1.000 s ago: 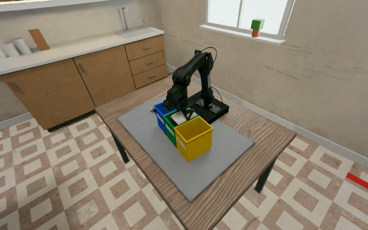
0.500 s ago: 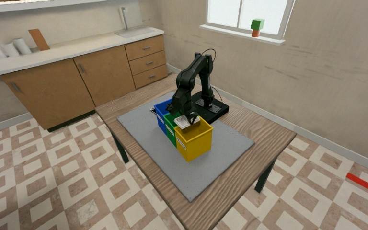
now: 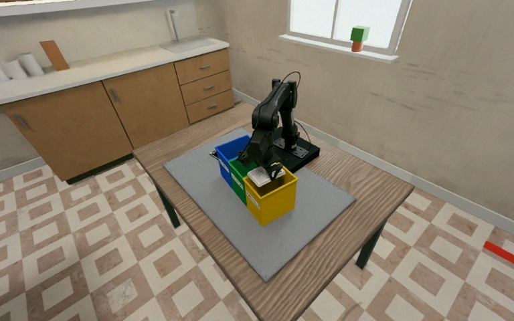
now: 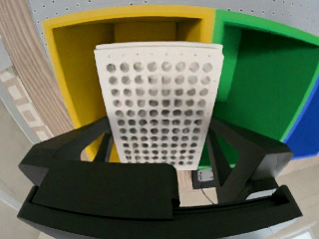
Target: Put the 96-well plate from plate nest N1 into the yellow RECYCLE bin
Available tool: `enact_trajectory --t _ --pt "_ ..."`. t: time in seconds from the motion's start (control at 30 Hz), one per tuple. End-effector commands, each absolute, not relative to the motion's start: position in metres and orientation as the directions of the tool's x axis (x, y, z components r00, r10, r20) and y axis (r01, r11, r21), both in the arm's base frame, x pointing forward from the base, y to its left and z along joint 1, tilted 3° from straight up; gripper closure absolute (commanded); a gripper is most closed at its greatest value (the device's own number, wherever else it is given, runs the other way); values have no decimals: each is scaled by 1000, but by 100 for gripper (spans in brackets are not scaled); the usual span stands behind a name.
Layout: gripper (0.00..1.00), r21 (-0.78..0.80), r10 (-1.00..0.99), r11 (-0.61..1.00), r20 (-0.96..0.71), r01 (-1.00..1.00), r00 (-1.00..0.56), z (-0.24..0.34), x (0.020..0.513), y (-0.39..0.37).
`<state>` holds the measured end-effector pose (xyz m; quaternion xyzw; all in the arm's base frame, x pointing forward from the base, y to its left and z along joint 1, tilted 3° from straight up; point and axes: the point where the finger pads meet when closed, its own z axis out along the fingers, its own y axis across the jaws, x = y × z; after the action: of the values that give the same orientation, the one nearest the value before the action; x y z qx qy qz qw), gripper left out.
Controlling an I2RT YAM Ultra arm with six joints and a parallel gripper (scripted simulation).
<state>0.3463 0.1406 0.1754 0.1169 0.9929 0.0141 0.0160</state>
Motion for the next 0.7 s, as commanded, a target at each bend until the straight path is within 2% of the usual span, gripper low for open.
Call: enact_trajectory --t 0.0,0.17,0.67 --pt "100 24 239 971 -46 238 -970 183 349 153" --pt "100 33 239 971 -56 238 -969 184 357 171" --pt "100 33 245 969 -58 244 -968 189 351 158"
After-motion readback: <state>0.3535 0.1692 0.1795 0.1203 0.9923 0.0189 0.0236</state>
